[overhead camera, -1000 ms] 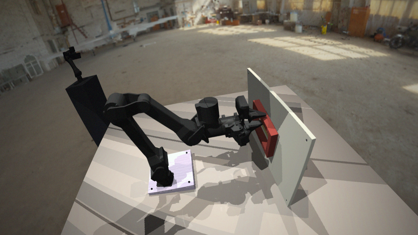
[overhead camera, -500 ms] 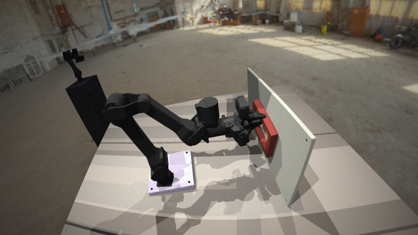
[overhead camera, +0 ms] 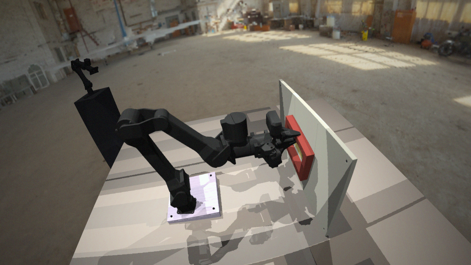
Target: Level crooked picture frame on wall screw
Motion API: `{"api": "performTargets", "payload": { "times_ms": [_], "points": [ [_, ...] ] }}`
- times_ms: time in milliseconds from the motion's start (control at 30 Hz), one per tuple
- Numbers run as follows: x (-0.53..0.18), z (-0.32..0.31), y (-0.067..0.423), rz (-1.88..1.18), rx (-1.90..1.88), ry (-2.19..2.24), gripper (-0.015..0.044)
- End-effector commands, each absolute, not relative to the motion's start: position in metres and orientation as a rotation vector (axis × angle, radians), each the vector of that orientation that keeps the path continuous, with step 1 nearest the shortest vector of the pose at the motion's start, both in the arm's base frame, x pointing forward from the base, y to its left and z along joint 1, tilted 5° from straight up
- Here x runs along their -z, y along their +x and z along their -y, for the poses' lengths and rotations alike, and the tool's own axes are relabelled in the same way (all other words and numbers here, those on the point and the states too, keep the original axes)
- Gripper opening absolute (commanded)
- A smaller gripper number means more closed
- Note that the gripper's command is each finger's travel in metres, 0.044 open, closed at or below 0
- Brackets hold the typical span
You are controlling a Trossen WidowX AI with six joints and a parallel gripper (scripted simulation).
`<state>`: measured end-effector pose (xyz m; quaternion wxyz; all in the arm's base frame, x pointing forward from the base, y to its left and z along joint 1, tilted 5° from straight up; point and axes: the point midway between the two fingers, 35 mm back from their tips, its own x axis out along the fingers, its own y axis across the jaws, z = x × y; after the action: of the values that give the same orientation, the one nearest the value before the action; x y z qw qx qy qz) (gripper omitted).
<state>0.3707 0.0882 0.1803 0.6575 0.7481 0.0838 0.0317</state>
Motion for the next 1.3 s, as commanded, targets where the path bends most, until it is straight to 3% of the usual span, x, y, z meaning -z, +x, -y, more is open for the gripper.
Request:
{"api": "performTargets", "payload": {
  "times_ms": [0, 1267],
  "points": [
    [-0.184, -0.088, 0.372, -0.184, -0.078, 1.692, 0.0000],
    [-0.195, -0.087, 0.372, -0.184, -0.078, 1.692, 0.0000]
  ]
}}
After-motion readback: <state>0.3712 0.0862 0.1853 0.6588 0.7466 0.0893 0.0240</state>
